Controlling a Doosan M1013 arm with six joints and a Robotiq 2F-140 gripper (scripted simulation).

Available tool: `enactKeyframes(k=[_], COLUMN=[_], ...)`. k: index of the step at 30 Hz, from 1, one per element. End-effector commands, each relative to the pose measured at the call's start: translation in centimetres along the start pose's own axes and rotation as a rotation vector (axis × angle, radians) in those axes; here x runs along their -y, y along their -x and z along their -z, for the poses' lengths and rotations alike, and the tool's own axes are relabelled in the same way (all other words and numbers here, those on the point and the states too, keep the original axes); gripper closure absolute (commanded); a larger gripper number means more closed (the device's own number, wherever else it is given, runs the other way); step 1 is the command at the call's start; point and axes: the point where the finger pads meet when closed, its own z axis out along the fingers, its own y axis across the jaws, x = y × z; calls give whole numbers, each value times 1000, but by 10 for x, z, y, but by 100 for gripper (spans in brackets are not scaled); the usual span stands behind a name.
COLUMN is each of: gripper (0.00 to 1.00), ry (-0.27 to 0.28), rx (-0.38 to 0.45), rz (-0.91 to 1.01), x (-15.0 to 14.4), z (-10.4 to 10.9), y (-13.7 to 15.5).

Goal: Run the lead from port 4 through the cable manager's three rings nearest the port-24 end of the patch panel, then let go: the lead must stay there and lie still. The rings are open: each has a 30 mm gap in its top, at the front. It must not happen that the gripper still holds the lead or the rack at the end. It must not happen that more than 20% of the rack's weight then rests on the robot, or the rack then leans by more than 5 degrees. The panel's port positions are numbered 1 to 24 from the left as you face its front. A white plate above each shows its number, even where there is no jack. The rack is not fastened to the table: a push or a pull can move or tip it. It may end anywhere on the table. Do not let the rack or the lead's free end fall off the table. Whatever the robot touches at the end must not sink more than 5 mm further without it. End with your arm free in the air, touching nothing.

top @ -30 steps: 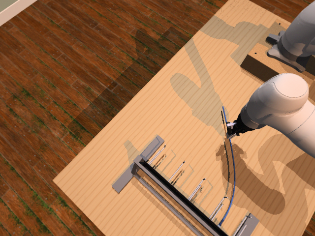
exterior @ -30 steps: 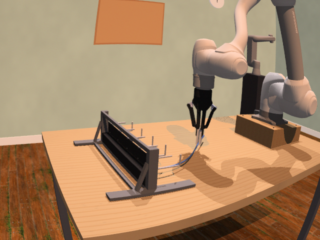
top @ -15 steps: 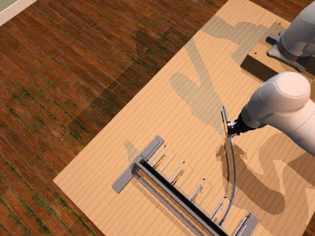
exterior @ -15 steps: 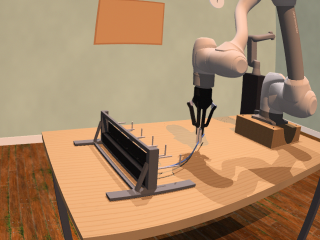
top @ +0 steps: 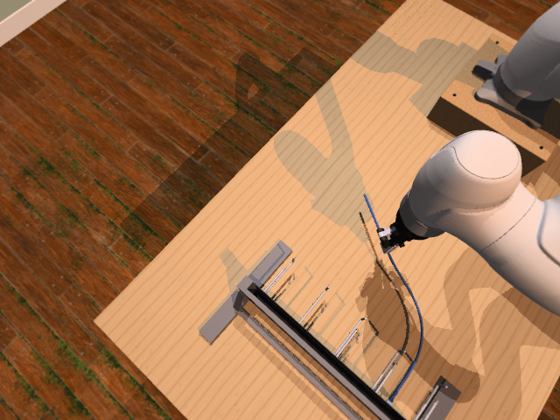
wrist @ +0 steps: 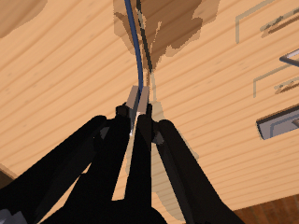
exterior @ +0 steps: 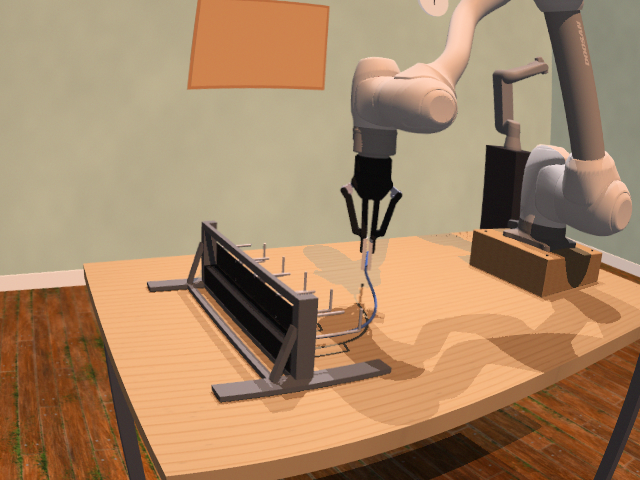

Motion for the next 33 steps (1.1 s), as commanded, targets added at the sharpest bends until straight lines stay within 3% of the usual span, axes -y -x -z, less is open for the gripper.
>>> enactKeyframes(k=[1, 9, 11, 12, 17, 33], gripper=[100, 100, 100, 100, 100, 100], ry=[1, 1, 1, 1, 1, 1], rx=[-1, -1, -1, -1, -1, -1], rz=[109, 362, 362, 434, 575, 584], x=[-38, -126, -126, -151, -200, -203], z=[18, 59, 59, 71, 94, 95], y=[-4, -13, -13, -16, -21, -21])
